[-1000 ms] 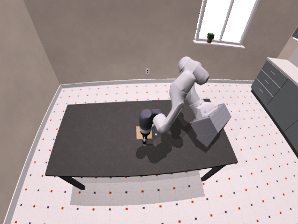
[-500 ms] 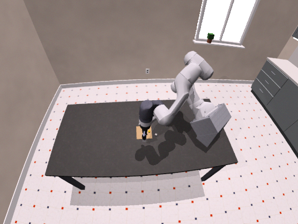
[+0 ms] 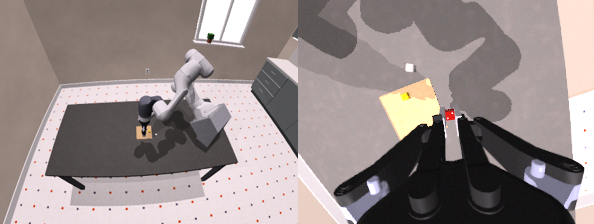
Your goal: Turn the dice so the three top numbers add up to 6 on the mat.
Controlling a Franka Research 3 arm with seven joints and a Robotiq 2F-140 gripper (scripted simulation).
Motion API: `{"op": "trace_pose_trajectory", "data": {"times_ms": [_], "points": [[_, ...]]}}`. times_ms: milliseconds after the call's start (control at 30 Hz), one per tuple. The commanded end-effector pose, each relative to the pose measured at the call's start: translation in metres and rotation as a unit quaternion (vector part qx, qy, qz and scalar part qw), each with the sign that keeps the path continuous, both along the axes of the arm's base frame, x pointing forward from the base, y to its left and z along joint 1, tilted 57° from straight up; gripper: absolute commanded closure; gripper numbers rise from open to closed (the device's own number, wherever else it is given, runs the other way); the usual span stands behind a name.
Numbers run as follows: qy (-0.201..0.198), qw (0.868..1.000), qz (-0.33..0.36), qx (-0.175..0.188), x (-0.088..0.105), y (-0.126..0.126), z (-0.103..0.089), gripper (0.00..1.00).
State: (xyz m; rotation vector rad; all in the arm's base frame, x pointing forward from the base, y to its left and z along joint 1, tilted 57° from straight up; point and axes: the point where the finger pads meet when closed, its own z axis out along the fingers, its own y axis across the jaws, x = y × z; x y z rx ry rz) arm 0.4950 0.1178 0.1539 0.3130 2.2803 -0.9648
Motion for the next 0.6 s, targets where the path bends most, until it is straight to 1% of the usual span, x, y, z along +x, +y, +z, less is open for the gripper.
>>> {"op": "trace_pose_trajectory", "data": {"times_ms": [0,33,100,267,567], "points": [[0.043,0.998,0.037,-0.03,-0.01,-0.03,0.04,0.93],[0.06,0.996,0.048,-0.038,-0.018,-0.046,0.053,0.93],[0.062,0.996,0.048,-0.039,-0.018,-0.047,0.054,0.93],[0.084,0.994,0.06,-0.047,-0.028,-0.066,0.064,0.93],[0.085,0.993,0.061,-0.047,-0.029,-0.067,0.065,0.93]]}}
